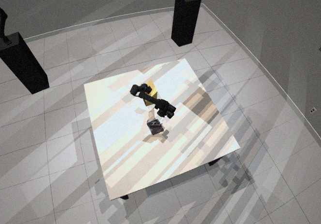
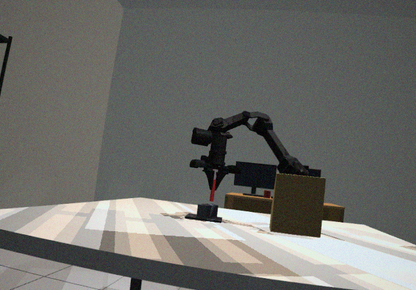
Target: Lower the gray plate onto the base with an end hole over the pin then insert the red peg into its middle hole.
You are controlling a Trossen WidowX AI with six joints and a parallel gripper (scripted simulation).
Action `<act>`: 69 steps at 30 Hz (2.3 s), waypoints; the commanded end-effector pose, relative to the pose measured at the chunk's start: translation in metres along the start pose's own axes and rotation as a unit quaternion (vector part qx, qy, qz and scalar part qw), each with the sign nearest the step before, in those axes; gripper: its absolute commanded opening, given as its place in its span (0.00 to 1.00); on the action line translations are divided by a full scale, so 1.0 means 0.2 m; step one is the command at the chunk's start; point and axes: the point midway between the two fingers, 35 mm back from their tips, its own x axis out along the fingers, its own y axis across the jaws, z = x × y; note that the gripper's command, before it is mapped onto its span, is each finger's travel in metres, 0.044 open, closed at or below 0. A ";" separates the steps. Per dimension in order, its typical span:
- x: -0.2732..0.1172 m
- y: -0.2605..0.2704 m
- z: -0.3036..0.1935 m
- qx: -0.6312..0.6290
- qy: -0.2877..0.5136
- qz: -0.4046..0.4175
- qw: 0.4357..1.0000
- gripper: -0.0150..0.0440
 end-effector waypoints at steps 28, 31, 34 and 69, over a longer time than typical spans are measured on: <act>0.01 -0.12 0.46 0.005 -0.018 -0.013 1.000 0.25; 0.01 -0.13 0.49 0.006 -0.019 -0.014 1.000 0.25; 0.01 -0.13 0.49 0.006 -0.019 -0.014 1.000 0.25; 0.08 -0.14 0.50 0.006 -0.019 -0.014 1.000 0.25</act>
